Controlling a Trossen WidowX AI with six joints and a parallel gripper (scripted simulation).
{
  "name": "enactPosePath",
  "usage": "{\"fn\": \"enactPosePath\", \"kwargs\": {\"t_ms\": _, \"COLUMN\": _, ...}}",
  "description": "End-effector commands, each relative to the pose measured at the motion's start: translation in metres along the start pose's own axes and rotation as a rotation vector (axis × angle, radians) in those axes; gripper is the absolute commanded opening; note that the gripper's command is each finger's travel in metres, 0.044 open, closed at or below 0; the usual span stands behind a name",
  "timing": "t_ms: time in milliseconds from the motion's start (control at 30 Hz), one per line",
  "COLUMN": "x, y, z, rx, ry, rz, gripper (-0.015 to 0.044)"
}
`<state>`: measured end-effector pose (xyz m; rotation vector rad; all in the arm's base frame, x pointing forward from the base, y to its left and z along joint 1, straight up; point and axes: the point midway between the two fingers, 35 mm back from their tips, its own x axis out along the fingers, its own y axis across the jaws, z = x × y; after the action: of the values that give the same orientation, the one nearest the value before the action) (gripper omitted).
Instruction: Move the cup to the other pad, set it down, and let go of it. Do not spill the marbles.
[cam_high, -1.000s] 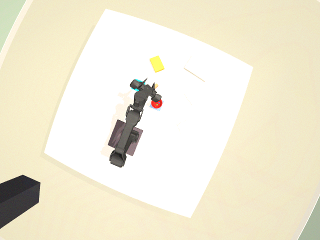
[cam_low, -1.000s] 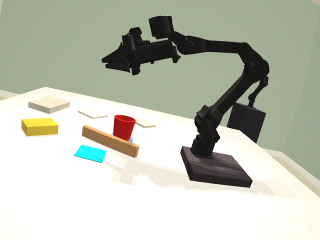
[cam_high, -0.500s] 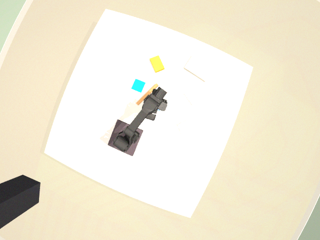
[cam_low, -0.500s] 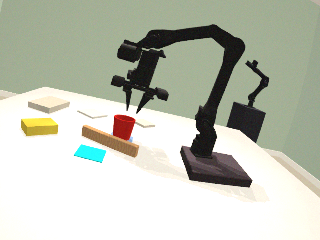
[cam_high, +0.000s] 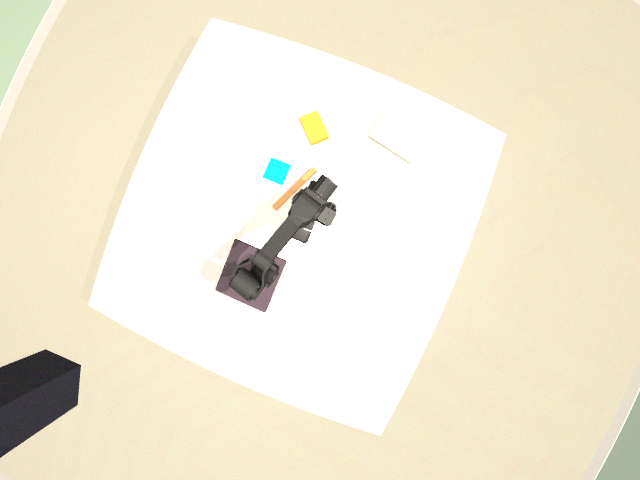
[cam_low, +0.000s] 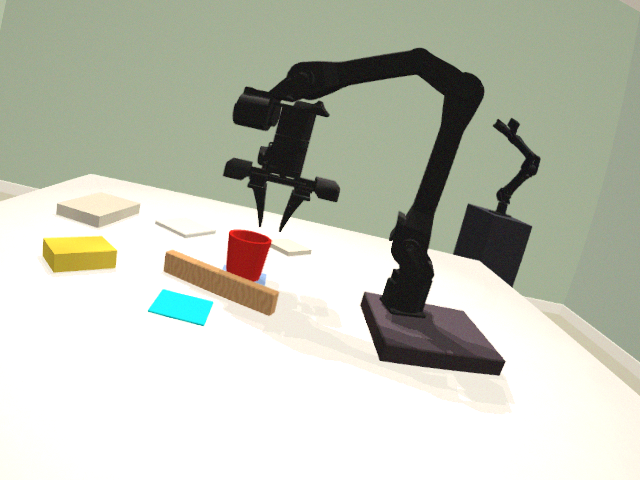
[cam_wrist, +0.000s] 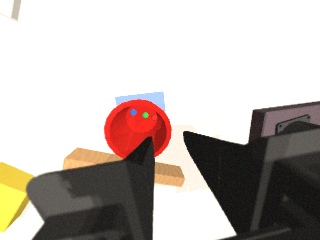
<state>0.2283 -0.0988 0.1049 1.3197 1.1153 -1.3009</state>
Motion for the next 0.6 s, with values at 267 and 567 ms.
{"fn": "enactPosePath", "kwargs": {"t_ms": 267, "x": 0.021, "y": 0.000, "z": 0.001, "rx": 0.005, "ry": 0.000, "rz": -0.008, "gripper": 0.0148}}
{"fn": "enactPosePath", "kwargs": {"t_ms": 567, "x": 0.036, "y": -0.001, "z": 0.001, "rx": 0.005, "ry": 0.000, "rz": -0.008, "gripper": 0.0148}}
